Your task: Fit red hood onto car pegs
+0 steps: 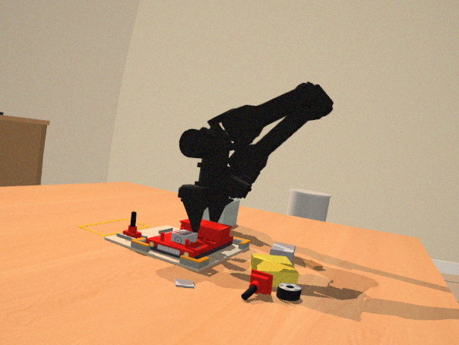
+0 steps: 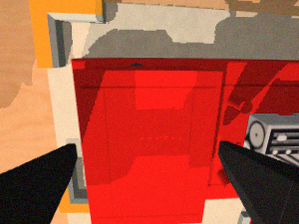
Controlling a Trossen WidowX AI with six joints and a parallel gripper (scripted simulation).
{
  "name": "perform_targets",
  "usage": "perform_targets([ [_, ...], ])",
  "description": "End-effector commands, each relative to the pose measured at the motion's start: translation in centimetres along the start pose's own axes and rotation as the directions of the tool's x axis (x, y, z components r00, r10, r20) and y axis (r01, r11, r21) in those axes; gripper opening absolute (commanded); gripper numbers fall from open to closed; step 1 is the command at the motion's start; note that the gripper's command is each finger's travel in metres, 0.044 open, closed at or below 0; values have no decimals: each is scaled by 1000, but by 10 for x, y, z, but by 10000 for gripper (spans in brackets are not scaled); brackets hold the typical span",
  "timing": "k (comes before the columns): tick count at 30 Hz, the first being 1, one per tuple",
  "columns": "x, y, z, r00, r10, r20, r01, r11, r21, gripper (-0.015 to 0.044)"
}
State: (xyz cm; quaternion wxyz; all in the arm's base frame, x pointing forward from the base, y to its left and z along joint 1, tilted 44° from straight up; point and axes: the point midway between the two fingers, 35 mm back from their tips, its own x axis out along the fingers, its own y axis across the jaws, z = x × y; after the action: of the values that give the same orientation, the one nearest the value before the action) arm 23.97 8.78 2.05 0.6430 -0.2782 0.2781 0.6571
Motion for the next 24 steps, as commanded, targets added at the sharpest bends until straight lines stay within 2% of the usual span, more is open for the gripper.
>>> perform_targets([
  [1,3,1,1,1000,3,6,-3,1000,3,440],
  [5,0,0,0,1000,0,0,0,1000,0,335],
  [14,0,0,0,1000,0,0,0,1000,0,275],
  [24,-13,0,0,1000,1,-1,-1,1000,3,12],
])
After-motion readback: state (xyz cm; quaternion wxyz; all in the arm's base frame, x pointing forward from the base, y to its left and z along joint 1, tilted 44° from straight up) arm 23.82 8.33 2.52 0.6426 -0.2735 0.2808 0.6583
